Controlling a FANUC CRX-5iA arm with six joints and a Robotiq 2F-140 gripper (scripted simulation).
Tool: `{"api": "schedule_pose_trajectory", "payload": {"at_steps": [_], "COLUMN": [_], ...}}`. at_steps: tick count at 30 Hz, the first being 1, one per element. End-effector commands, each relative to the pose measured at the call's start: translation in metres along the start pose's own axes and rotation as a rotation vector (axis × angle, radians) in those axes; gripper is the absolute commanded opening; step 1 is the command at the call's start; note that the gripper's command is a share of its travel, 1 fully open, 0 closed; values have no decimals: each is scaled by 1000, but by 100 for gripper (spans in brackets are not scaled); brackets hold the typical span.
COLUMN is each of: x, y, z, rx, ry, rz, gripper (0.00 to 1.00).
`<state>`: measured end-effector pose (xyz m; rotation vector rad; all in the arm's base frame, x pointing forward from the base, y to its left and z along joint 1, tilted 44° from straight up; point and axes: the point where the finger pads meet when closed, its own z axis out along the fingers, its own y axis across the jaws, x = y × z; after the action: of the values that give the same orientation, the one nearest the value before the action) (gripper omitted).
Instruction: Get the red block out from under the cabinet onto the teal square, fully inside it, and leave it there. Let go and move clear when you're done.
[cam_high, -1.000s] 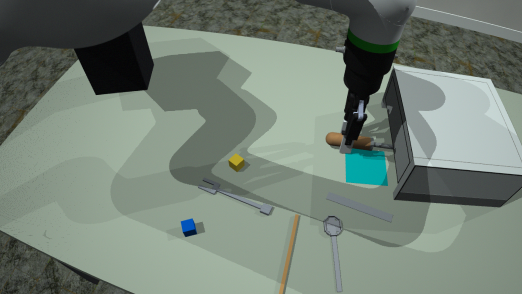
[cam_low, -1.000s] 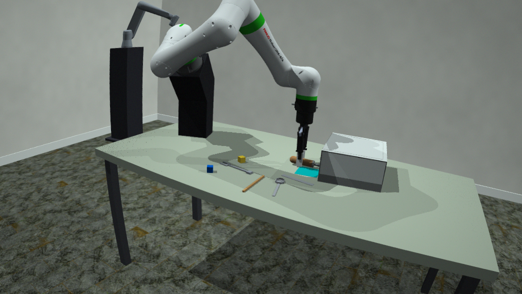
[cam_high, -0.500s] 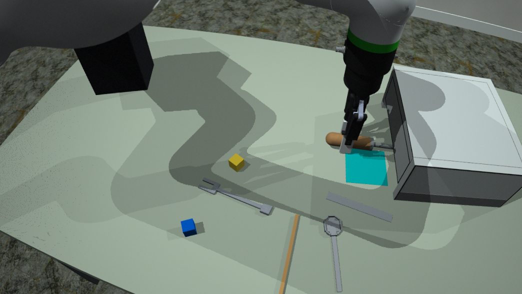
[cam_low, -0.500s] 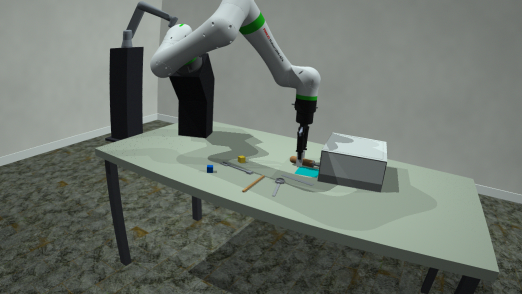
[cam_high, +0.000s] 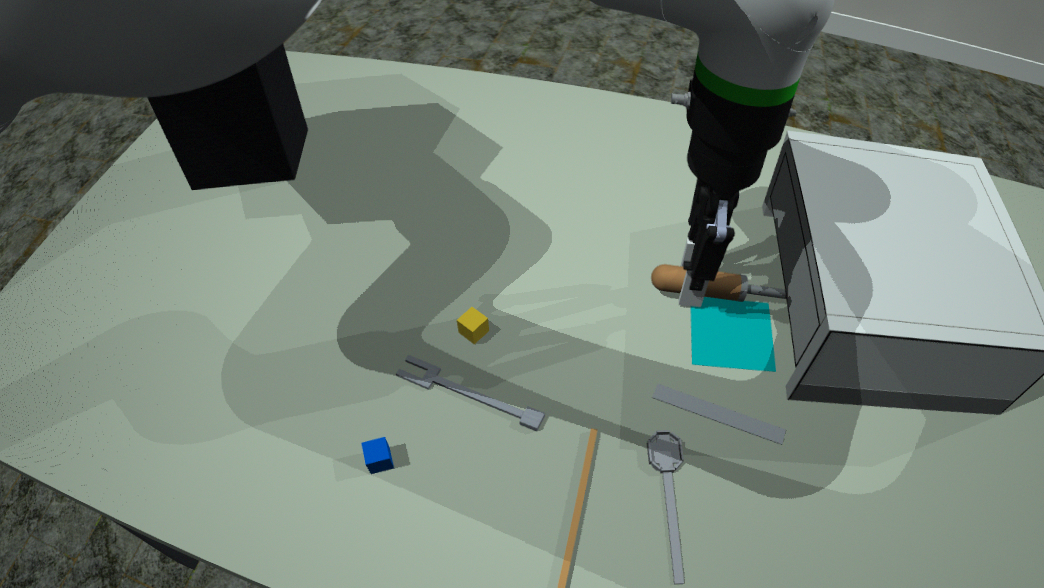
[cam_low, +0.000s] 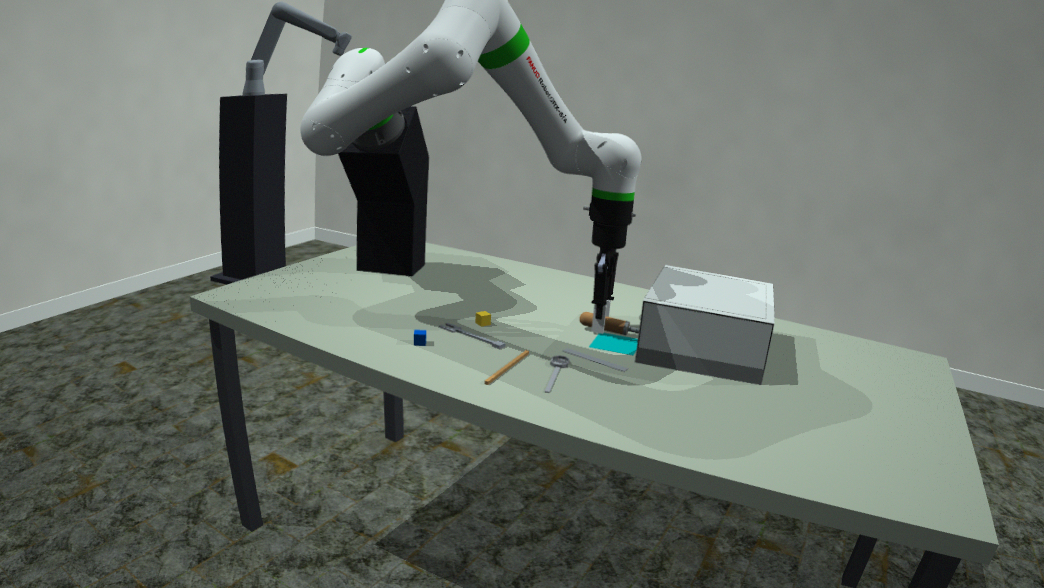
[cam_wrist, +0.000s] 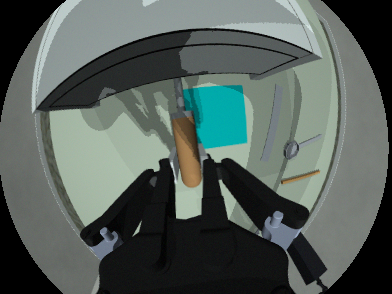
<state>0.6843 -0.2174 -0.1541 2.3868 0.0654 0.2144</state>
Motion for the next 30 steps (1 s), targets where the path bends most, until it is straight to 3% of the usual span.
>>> {"api": "schedule_pose_trajectory", "payload": {"at_steps": [1, 30], "x": [0, -11], "y": [0, 0], "z": [0, 0], "rx": [0, 0], "ry": [0, 0], "rz": [0, 0], "gripper": [0, 0]}}
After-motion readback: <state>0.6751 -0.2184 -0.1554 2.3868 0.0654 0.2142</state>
